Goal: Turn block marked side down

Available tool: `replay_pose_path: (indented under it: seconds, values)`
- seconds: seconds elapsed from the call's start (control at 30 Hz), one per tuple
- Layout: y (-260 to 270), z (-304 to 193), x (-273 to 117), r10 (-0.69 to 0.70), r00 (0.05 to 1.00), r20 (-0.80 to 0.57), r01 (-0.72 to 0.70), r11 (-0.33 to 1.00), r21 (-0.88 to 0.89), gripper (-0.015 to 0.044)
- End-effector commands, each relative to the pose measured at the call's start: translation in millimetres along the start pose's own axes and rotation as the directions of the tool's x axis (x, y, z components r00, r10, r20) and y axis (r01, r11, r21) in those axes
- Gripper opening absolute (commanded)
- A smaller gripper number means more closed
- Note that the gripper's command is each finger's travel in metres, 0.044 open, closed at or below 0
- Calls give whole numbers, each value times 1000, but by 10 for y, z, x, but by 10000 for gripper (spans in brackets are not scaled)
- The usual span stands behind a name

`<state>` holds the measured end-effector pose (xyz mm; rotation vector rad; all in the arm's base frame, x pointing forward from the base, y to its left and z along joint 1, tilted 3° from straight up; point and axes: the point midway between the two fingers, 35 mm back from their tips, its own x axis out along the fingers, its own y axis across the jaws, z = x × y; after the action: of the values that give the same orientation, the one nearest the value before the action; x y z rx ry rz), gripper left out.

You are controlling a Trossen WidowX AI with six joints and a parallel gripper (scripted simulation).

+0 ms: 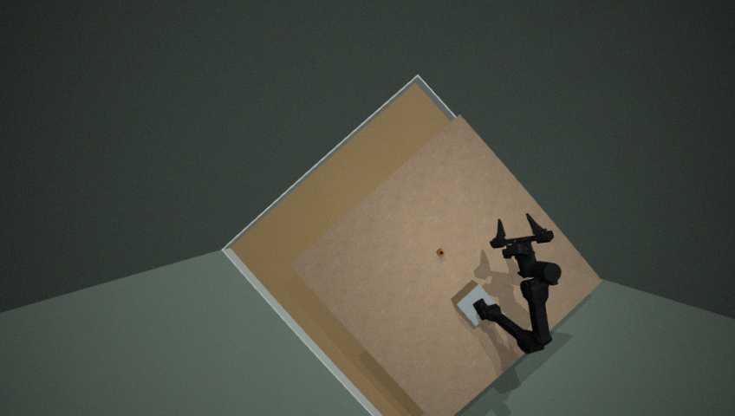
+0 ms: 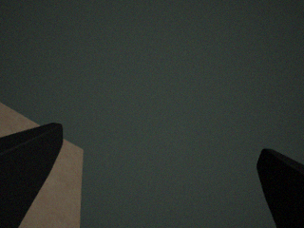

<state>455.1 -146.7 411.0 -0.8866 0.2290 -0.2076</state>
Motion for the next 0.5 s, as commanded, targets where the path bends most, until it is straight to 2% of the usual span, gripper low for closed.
replay_pose_path:
  seconds: [0.0, 0.23, 0.47]
  values:
    - [728, -168, 187, 202, 976, -82, -194, 976, 94, 440]
    - [1760, -429, 205, 474, 852, -223, -410, 868, 280, 440]
    - [2755, -737, -85, 688, 614, -386, -513, 720, 467, 440]
